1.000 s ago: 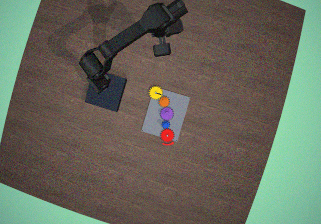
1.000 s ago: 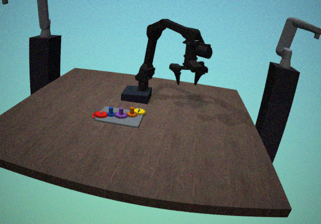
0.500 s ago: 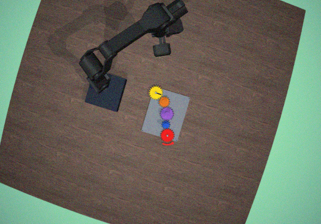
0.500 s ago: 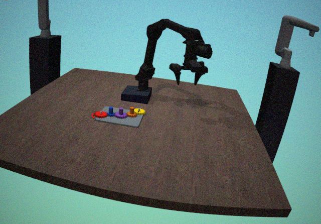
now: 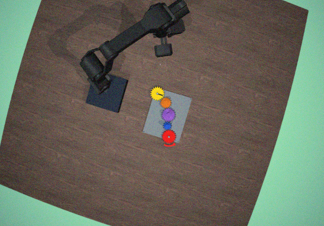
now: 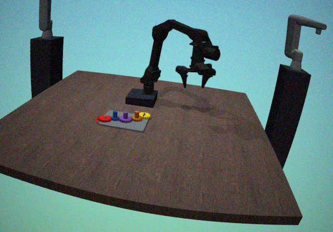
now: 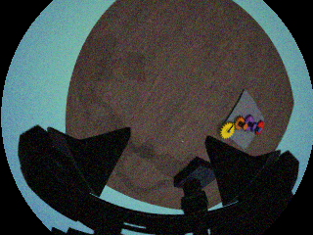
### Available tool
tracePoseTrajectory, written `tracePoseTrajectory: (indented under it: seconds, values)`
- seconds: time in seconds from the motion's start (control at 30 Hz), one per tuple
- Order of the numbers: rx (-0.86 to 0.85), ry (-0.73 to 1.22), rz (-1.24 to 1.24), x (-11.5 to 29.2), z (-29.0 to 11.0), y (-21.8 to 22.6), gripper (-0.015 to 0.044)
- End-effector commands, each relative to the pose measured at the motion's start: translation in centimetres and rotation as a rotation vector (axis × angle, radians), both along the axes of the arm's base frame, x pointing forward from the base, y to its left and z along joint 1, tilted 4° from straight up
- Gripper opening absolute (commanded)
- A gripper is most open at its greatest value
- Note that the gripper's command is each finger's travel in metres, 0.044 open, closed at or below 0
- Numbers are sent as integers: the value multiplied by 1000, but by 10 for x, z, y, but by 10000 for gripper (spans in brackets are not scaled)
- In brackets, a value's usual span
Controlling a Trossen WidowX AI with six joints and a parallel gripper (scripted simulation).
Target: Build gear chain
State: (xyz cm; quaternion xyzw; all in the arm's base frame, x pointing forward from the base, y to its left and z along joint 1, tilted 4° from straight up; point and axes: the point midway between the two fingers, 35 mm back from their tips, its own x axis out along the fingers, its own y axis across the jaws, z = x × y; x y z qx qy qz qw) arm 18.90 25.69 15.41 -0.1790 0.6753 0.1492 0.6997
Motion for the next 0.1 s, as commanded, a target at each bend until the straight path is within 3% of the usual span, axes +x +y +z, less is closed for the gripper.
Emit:
tracePoseTrajectory:
  seconds: [0.0,0.07]
  values:
    - [-5,3,-5,0,-1,0,440]
    - [-5,3,-5,0,-1,0,440]
